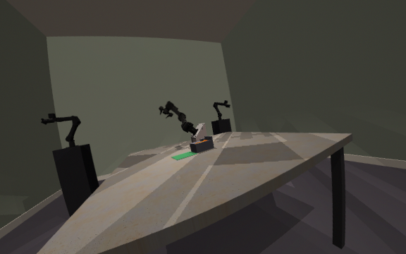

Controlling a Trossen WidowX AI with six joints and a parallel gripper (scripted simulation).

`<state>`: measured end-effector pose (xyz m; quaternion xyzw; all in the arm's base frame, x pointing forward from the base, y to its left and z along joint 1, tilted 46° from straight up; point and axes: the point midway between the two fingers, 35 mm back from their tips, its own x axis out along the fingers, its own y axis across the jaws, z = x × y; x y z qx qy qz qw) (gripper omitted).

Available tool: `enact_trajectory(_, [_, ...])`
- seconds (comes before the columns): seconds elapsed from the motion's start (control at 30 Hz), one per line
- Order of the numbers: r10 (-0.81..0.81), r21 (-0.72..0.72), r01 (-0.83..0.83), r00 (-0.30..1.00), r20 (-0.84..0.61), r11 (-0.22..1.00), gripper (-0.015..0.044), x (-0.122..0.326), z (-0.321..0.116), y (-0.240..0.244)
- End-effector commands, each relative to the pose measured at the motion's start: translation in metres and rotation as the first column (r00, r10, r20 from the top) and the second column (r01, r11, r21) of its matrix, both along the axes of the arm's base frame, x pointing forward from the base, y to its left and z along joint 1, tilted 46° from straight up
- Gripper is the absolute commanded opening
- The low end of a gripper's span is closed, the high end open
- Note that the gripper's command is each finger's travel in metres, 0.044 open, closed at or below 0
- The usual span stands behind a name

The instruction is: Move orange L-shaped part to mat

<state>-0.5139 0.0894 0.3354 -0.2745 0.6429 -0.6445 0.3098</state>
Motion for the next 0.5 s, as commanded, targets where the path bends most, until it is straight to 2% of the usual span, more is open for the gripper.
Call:
enact_trajectory(0.0, [-0.009, 0.014, 0.009, 1.0, -0.02, 1.0, 0.0374, 0.0, 0.002, 0.001])
enact_trajectory(0.1, [-0.052, 0.054, 0.058, 0.992, -0.112, 0.997, 0.0295, 0.005, 0.032, -0.007])
enact_trajectory(0.23, [-0.064, 0.142, 0.116, 0.943, -0.328, 0.983, 0.019, 0.023, 0.086, -0.033])
enact_trajectory(0.37, [-0.022, 0.199, 0.144, 0.857, -0.515, 0.969, 0.018, 0.052, 0.138, -0.063])
enact_trajectory(0.47, [-0.043, 0.204, 0.238, 0.744, -0.667, 0.95, 0.018, 0.083, 0.185, -0.078])
